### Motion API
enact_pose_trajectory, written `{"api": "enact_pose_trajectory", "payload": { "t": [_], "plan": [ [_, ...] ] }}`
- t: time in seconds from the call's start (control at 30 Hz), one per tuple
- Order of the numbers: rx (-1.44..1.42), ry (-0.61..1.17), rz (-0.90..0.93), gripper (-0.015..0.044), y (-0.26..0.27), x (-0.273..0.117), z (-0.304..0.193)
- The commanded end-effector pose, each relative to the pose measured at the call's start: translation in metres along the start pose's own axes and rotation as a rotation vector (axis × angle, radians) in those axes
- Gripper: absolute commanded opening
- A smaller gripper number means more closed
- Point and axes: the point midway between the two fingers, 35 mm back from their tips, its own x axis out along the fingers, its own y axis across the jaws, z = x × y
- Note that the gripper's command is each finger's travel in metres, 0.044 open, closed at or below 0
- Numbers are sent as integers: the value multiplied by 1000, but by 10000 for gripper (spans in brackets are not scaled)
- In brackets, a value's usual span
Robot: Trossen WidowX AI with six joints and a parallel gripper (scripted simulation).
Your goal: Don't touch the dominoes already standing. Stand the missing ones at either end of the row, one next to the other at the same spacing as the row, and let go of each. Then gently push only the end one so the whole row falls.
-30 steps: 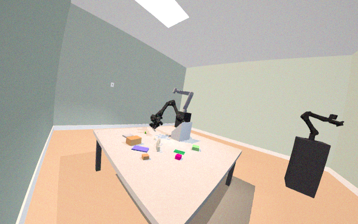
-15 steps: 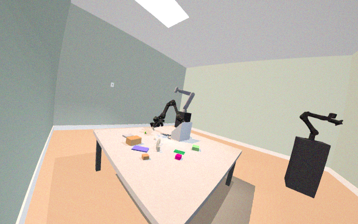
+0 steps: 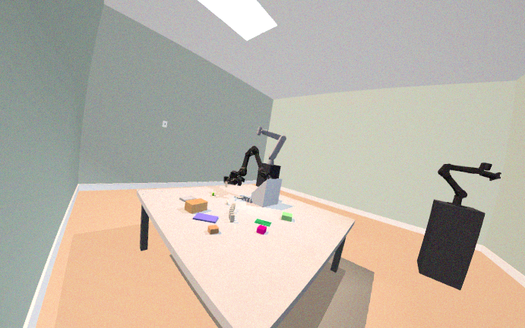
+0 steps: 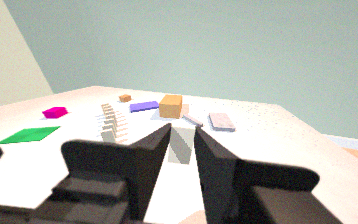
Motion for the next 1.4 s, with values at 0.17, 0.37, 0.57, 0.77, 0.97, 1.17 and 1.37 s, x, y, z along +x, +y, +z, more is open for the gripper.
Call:
{"api": "enact_pose_trajectory", "payload": {
  "t": [0.17, 0.37, 0.57, 0.77, 0.97, 1.17, 1.37],
  "plan": [
    [-83, -93, -24, 107, 3, -15, 8],
    [-83, -93, -24, 107, 3, -15, 8],
    [-83, -93, -24, 107, 3, -15, 8],
    [-84, -91, -25, 107, 2, -15, 6],
    [-88, -77, -28, 107, -3, -13, -12],
    [-87, -75, -27, 107, -6, -10, -30],
    [-85, -78, -25, 107, -8, -8, -48]
  ]
}}
